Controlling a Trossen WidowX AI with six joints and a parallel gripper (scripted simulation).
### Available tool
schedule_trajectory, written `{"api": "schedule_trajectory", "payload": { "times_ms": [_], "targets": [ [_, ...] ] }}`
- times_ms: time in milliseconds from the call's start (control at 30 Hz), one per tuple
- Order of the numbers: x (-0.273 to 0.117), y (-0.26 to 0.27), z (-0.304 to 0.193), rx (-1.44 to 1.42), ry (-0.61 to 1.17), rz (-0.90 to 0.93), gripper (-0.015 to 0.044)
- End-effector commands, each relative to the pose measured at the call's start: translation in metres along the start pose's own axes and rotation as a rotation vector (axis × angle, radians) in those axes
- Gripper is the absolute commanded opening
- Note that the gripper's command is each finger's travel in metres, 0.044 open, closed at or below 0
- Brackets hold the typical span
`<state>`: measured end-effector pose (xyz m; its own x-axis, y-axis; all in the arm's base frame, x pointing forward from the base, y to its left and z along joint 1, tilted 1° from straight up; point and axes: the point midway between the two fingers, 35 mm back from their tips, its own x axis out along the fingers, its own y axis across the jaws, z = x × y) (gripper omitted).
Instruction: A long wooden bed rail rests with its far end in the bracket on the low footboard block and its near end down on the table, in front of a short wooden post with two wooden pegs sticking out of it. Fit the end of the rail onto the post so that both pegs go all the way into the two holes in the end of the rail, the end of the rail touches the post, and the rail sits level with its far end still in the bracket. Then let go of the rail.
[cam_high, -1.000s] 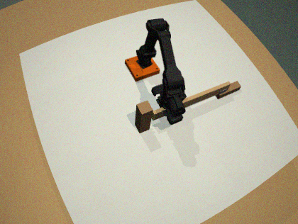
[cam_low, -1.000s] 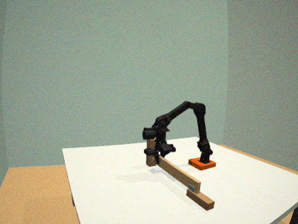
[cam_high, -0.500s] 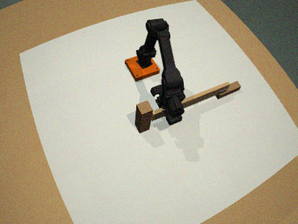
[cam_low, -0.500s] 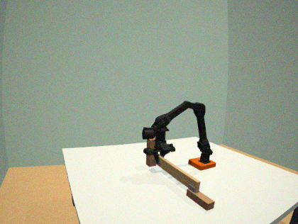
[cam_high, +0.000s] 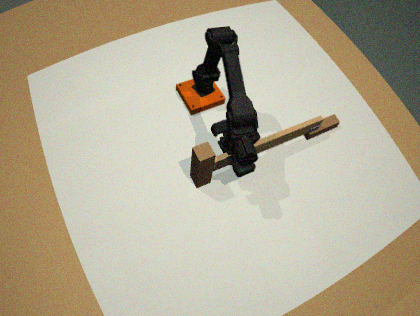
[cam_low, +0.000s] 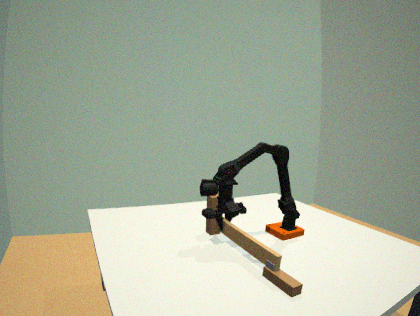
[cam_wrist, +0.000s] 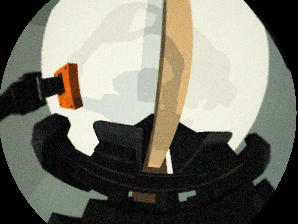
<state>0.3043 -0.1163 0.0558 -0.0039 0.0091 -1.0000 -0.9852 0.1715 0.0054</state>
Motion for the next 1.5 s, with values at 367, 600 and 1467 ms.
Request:
{"api": "schedule_trajectory", "payload": {
  "times_ms": [367,600,1467],
  "targets": [
    [-0.0021,-0.0021,-0.0058,-0.003,0.004,-0.008,0.0000],
    [-0.0032,-0.0022,-0.0068,-0.003,0.004,-0.008,0.0000],
    [-0.0040,-0.0022,0.0004,-0.003,0.003,-0.008,0.0000]
  ]
}}
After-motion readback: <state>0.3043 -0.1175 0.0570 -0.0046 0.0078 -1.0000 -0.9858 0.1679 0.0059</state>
